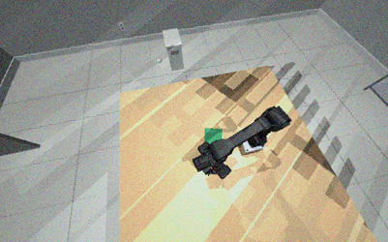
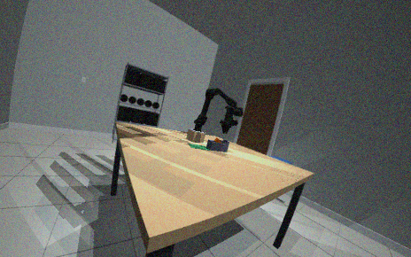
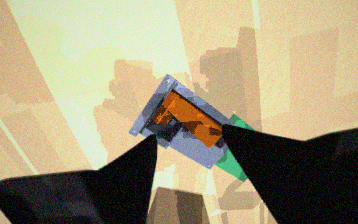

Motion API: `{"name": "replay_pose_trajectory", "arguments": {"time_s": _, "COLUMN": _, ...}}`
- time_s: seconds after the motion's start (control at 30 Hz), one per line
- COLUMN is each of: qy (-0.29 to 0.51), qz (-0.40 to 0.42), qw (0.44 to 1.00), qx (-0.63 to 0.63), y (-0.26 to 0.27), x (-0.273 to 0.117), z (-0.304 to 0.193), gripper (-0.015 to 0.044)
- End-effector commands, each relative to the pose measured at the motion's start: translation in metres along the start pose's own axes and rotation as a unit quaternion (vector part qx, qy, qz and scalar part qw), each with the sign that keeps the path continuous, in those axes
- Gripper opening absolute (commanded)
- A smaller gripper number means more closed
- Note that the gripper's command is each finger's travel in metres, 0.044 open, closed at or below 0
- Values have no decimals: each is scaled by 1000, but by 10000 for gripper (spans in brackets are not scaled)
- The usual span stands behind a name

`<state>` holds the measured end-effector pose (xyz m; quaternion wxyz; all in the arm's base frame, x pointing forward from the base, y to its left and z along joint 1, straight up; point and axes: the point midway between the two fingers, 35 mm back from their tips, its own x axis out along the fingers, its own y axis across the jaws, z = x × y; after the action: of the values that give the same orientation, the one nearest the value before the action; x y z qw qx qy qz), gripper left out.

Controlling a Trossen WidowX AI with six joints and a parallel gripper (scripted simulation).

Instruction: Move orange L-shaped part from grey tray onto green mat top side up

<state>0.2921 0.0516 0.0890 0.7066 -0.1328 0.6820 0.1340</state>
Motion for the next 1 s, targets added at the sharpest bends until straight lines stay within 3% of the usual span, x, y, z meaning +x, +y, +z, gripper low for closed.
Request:
{"name": "replay_pose_trajectory", "arguments": {"time_s": 0.0, "qy": 4, "qz": -1, "qw": 939, "qx": -344, "y": -29, "x": -2, "z": -26, "gripper": 280}}
{"name": "replay_pose_trajectory", "arguments": {"time_s": 0.1, "qy": 5, "qz": 0, "qw": 917, "qx": -399, "y": -33, "x": -2, "z": -31, "gripper": 280}}
{"name": "replay_pose_trajectory", "arguments": {"time_s": 0.57, "qy": 5, "qz": 0, "qw": 916, "qx": -402, "y": -33, "x": -2, "z": -31, "gripper": 280}}
{"name": "replay_pose_trajectory", "arguments": {"time_s": 0.97, "qy": 5, "qz": 0, "qw": 916, "qx": -402, "y": -33, "x": 31, "z": -31, "gripper": 280}}
